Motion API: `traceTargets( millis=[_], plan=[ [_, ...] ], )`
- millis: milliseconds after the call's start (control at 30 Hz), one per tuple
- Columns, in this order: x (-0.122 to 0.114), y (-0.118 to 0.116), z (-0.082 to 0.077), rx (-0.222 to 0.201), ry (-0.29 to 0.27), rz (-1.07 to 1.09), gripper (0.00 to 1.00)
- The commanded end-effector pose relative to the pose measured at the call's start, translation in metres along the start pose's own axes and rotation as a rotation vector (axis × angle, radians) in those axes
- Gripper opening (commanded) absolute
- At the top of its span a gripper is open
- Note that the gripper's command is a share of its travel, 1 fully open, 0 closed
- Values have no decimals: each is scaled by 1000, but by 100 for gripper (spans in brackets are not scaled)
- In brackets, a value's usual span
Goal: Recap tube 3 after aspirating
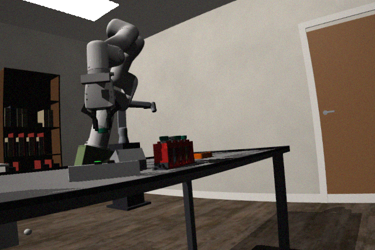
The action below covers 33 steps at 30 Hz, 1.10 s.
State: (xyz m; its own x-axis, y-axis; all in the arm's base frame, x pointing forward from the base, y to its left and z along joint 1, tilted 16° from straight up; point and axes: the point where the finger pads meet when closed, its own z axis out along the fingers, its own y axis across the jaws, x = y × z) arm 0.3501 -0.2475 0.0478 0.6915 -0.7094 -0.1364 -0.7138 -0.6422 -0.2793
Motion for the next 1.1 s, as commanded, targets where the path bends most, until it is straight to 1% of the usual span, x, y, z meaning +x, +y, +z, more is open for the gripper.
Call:
traceTargets(
  millis=[0, 300, 367, 867, 933, 1067],
  plan=[
    [-17, -30, -2, -31, 12, 108, 0],
    [-55, -89, 0, -30, 11, 108, 0],
    [-55, -89, 0, -30, 11, 108, 0],
    [-122, -192, 4, -29, 11, 107, 0],
    [-122, -192, 4, -29, 11, 107, 0],
    [-140, -220, 5, -29, 10, 107, 0]
  ],
)
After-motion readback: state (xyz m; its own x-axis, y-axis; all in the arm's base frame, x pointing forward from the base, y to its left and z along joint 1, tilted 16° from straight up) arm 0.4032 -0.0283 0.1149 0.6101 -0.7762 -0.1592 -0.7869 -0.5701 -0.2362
